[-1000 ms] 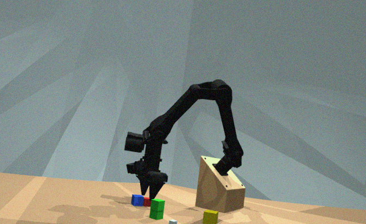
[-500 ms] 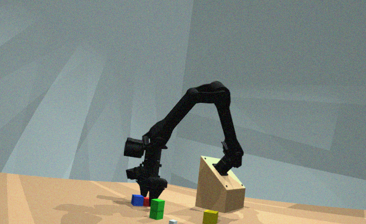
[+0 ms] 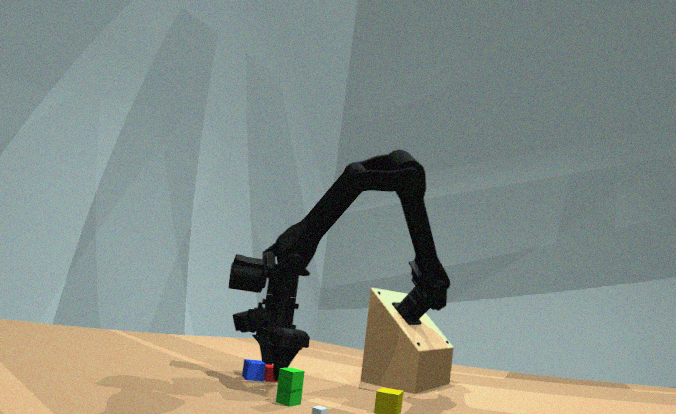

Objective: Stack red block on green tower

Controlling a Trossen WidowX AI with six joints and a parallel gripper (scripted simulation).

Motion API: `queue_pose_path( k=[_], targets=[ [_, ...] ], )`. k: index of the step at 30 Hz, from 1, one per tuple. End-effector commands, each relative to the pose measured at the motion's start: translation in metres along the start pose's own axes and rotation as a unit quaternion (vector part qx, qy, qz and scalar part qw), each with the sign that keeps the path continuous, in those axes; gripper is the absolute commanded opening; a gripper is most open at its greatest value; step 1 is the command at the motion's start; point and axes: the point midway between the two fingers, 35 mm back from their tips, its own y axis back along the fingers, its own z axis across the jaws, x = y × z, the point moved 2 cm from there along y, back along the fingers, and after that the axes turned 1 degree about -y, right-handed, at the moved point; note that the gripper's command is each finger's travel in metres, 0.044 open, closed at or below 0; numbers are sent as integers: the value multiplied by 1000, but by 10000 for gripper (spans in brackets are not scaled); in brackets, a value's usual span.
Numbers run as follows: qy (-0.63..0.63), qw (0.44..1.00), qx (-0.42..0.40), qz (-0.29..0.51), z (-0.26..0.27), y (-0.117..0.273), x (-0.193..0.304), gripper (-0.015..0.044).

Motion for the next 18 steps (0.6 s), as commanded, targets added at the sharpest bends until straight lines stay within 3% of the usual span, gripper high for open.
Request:
queue_pose_path(
  k=[1, 5, 12, 15, 18],
  targets=[
    [-1, 1000, -2, 0, 0, 0, 0, 230],
    [-1, 1000, -2, 0, 0, 0, 0, 125],
    [-1, 1000, -2, 0, 0, 0, 0, 78],
    [-1, 1000, -2, -1, 0, 7, 0, 0],
    [-1, 1000, -1, -1, 0, 20, -1, 0]
  ],
)
